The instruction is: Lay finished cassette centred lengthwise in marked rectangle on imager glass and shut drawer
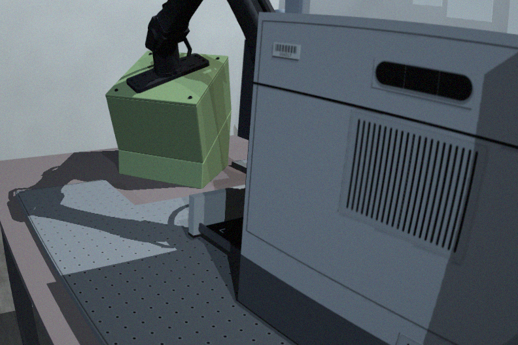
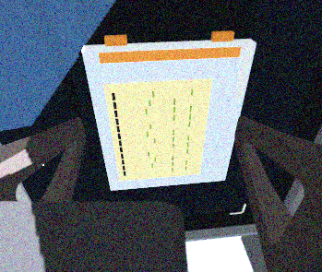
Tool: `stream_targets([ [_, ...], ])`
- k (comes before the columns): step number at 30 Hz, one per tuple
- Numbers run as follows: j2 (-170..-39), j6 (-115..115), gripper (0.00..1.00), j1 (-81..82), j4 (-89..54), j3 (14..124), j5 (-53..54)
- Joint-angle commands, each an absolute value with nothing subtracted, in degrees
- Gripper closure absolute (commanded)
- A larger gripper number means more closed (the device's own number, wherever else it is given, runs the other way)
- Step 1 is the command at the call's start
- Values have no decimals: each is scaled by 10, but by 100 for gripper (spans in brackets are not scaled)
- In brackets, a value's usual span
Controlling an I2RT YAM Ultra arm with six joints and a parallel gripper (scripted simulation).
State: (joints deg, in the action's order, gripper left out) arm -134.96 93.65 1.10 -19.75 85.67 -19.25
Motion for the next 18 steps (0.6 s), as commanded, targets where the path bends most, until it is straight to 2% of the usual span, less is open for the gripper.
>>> stream_targets([
  [1,-1325,930,9,22,-208,842,-184],
  [18,-1291,922,9,31,-230,828,-194],
])
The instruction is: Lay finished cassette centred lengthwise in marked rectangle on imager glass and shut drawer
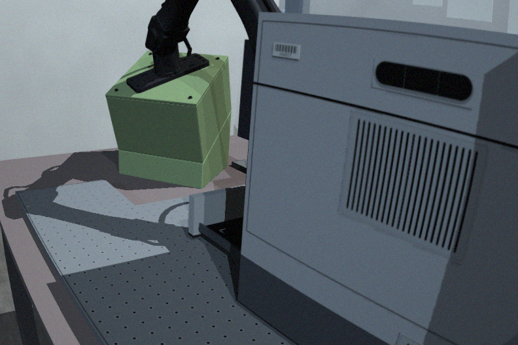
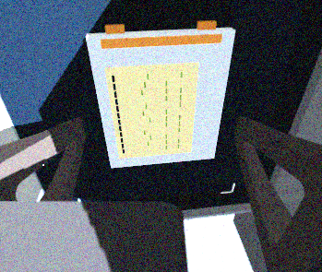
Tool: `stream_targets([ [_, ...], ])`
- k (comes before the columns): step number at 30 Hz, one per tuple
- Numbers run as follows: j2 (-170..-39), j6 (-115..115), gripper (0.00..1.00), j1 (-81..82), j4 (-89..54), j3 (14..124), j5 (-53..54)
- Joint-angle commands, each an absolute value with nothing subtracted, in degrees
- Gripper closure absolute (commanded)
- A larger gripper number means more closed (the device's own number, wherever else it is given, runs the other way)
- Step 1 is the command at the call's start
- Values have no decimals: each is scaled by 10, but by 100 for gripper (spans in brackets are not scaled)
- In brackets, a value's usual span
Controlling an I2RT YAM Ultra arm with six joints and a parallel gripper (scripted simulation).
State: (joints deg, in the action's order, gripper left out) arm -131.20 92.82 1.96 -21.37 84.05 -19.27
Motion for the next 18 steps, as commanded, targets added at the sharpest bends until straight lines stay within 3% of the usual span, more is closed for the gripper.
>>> stream_targets([
  [1,-1289,921,9,31,-232,828,-195],
  [18,-1257,913,9,40,-258,819,-198],
])
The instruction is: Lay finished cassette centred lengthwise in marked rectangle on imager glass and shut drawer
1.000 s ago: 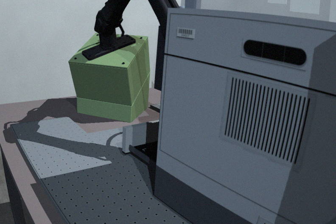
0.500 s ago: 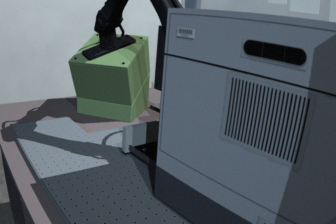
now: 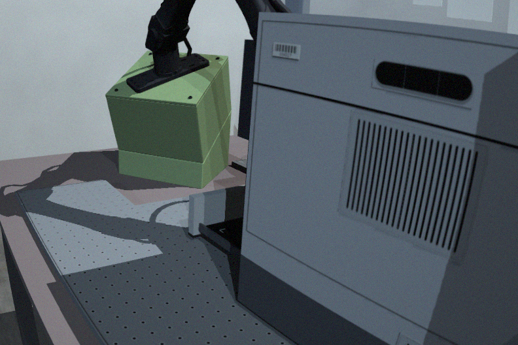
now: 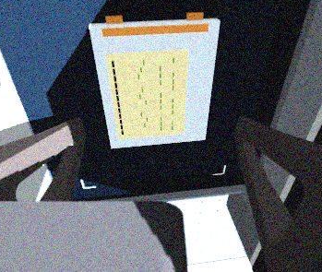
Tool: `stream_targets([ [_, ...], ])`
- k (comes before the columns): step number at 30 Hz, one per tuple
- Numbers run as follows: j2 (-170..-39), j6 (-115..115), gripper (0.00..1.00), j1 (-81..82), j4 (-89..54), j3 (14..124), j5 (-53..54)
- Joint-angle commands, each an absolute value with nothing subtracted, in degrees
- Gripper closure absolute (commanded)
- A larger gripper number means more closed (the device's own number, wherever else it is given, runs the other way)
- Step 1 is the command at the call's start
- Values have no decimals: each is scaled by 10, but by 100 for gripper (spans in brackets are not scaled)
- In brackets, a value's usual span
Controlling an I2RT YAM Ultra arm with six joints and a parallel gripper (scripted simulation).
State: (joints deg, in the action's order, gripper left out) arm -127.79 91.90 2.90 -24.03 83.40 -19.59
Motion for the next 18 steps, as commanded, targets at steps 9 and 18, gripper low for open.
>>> stream_targets([
  [9,-1241,908,9,45,-273,815,-200],
  [18,-1224,903,9,50,-287,812,-201],
])
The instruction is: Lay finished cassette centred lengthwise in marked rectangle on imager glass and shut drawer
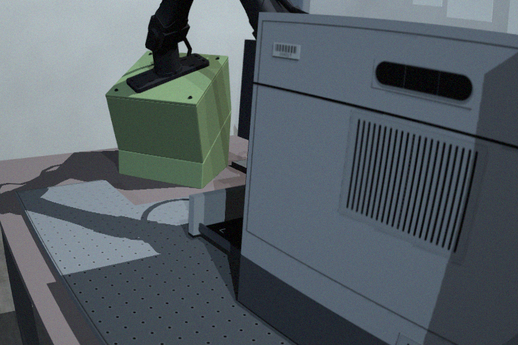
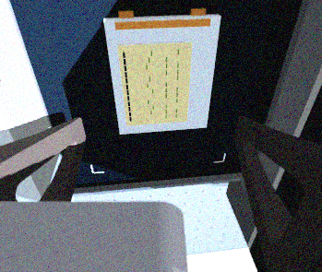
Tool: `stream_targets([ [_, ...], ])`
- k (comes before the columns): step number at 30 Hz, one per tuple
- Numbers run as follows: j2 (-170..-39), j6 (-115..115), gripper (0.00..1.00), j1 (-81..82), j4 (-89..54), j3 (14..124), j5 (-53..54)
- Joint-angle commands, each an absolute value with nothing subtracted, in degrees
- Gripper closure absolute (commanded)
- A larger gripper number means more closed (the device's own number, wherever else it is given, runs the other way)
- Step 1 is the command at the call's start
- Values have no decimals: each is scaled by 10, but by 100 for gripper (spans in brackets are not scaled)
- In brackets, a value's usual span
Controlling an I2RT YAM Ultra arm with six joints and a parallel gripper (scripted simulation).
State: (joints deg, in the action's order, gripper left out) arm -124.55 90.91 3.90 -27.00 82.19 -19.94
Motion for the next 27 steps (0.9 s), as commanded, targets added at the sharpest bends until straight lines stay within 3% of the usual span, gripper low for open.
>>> stream_targets([
  [1,-1222,902,9,51,-289,812,-202],
  [27,-1230,903,9,50,-291,811,-201],
])
